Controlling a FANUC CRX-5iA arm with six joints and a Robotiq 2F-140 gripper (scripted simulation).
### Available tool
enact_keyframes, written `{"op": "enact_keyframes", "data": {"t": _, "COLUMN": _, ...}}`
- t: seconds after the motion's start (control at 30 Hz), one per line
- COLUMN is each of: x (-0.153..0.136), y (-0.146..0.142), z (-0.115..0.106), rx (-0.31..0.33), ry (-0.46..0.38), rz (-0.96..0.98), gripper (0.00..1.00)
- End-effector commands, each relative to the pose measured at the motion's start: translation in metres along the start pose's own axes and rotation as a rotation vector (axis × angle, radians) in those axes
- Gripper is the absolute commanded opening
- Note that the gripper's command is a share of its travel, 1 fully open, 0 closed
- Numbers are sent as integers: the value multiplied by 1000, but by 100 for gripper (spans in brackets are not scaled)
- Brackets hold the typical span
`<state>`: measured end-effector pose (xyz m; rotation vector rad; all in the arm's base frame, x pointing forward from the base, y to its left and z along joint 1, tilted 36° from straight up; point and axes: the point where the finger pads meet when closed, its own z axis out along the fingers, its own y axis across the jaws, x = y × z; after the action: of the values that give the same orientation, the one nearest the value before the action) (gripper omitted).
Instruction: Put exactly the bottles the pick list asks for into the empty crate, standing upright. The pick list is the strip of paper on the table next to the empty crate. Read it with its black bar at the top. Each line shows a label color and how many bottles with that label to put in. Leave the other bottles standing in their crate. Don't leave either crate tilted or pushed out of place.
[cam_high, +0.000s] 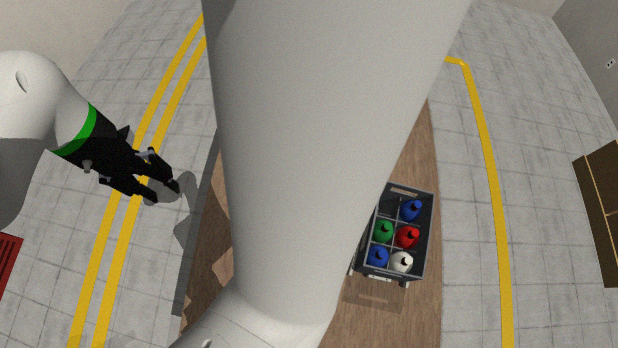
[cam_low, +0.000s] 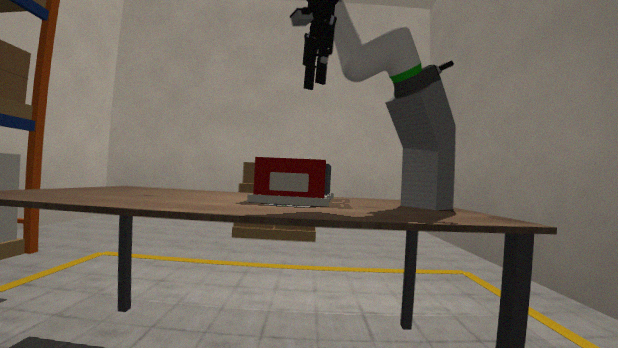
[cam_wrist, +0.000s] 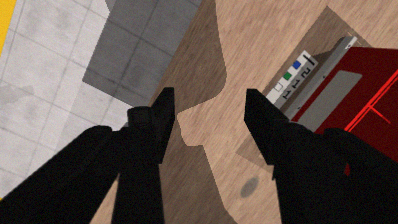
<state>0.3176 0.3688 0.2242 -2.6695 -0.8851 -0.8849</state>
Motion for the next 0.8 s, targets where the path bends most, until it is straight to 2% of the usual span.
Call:
{"op": "enact_keyframes", "data": {"t": 0.0, "x": -15, "y": -8, "z": -1, "rx": 13, "ry": -3, "rz": -16, "gripper": 44}}
{"op": "enact_keyframes", "data": {"t": 0.13, "x": -33, "y": -17, "z": 0, "rx": 64, "ry": -10, "rz": -114, "gripper": 44}}
{"op": "enact_keyframes", "data": {"t": 0.77, "x": -39, "y": -20, "z": 0, "rx": 64, "ry": -10, "rz": -114, "gripper": 44}}
